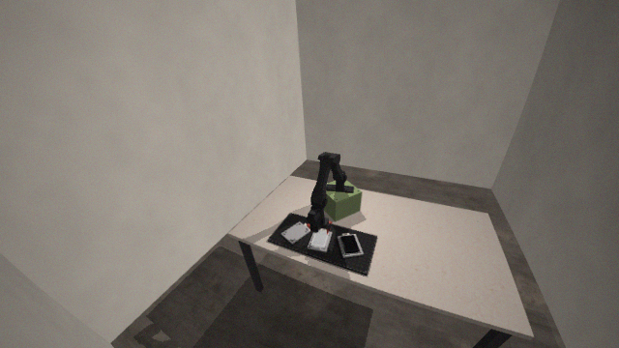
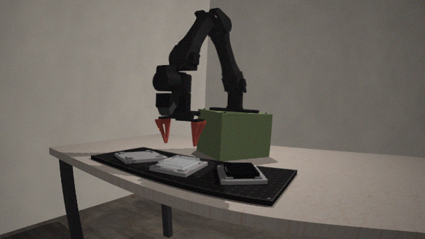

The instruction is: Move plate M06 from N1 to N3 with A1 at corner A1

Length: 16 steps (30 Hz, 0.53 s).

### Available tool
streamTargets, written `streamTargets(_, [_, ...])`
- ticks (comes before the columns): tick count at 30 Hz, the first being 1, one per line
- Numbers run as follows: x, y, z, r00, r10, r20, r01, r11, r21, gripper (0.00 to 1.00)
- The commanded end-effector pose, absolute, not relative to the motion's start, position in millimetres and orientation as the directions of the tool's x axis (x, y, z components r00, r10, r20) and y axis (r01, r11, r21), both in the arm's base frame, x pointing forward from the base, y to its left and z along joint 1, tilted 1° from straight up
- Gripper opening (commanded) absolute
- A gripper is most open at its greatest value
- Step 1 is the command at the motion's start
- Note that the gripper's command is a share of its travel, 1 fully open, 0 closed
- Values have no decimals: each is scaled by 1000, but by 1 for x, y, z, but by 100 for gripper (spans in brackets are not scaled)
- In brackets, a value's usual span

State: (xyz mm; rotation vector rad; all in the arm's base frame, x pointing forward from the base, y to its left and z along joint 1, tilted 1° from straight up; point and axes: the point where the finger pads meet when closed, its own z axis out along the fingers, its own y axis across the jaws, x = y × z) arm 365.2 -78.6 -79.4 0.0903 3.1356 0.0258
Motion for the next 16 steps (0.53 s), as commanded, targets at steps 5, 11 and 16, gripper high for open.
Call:
streamTargets(5, [379,-85,-44,-997,59,-54,59,998,10,100])
streamTargets(11, [378,-85,-36,-997,60,-54,60,998,10,100])
streamTargets(16, [378,-85,-36,-997,60,-54,60,998,10,100])
